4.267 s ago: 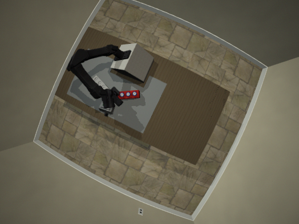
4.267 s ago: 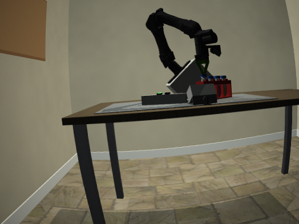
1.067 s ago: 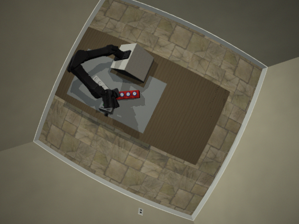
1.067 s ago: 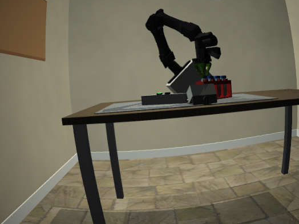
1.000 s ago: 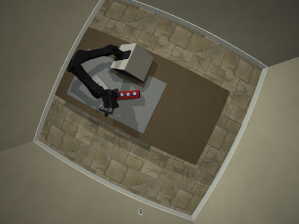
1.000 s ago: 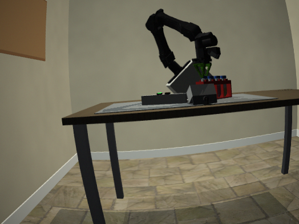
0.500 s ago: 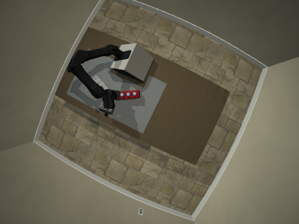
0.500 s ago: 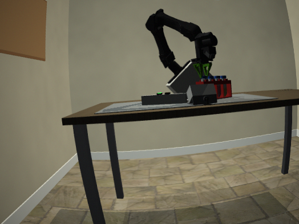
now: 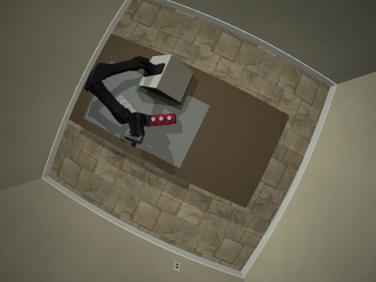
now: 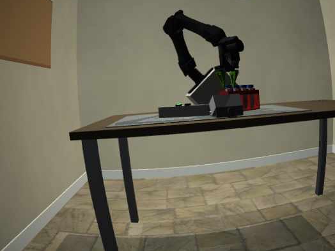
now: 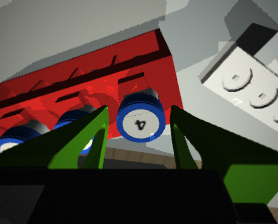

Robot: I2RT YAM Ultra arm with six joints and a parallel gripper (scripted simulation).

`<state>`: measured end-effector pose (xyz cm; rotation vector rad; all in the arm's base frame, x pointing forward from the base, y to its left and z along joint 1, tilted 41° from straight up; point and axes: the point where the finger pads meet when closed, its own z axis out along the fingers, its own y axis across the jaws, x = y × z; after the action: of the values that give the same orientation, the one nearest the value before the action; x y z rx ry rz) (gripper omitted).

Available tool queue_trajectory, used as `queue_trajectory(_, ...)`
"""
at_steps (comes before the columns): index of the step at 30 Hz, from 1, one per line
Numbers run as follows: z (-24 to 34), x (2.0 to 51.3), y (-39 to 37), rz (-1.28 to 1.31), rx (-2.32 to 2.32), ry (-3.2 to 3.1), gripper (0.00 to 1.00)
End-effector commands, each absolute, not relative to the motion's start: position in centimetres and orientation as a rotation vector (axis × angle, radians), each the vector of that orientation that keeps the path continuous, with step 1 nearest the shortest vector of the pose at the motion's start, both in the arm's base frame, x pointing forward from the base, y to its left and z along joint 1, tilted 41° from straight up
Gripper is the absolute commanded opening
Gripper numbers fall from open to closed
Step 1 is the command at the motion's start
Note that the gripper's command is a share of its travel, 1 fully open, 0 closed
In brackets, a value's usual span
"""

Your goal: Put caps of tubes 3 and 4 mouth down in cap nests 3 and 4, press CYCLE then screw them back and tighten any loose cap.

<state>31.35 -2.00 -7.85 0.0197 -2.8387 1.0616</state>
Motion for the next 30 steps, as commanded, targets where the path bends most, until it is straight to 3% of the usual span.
queue_trajectory(1, -7.7, 31.56, -1.78, 1.063, 0.012, -2.851, 0.49)
queue_trajectory(25, -7.59, 31.56, -1.73, 0.866, 0.994, -2.458, 0.49)
queue_trajectory(30, -7.57, 31.55, -1.75, 0.858, 1.023, -2.44, 0.49)
